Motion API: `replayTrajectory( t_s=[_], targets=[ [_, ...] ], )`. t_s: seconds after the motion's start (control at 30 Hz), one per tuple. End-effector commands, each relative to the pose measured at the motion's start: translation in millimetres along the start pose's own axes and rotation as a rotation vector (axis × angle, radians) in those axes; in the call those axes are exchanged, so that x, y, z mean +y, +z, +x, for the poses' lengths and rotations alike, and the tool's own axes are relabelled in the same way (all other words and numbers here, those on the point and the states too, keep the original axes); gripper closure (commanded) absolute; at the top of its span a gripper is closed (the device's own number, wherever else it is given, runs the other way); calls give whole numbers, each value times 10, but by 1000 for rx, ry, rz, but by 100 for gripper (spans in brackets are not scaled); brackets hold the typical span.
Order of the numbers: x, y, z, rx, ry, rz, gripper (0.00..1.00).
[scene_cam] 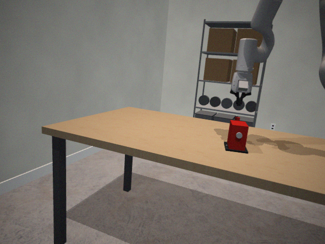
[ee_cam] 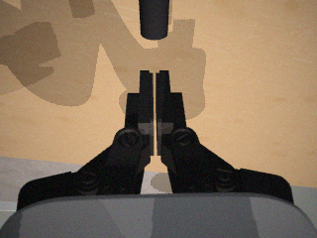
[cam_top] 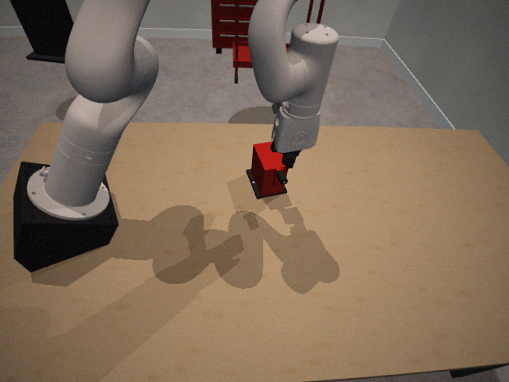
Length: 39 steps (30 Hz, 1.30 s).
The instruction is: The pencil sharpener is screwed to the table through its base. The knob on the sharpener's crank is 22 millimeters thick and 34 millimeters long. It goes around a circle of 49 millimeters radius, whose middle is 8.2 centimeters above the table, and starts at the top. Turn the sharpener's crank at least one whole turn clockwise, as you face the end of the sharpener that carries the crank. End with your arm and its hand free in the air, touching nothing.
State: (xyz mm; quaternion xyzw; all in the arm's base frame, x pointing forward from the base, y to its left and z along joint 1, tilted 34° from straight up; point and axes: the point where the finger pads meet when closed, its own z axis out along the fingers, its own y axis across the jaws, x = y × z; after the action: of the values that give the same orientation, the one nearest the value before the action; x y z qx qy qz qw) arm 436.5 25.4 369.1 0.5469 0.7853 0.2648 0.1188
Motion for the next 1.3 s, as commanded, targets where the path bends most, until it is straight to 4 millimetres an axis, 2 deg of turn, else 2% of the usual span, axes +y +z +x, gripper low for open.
replayTrajectory(
  t_s=[0.0, 0.37, 0.7, 0.77, 0.83, 1.27],
  targets=[
    [7, -5, -2, -1, -1, -1, 100],
    [7, -5, -1, -1, -95, -1, 100],
    [8, -6, 0, -1, -416, -1, 100],
    [8, -6, 0, -1, -416, -1, 100],
    [8, -7, 1, -1, -530, -1, 100],
    [10, -8, 3, -1, -911, -1, 100]
  ],
)
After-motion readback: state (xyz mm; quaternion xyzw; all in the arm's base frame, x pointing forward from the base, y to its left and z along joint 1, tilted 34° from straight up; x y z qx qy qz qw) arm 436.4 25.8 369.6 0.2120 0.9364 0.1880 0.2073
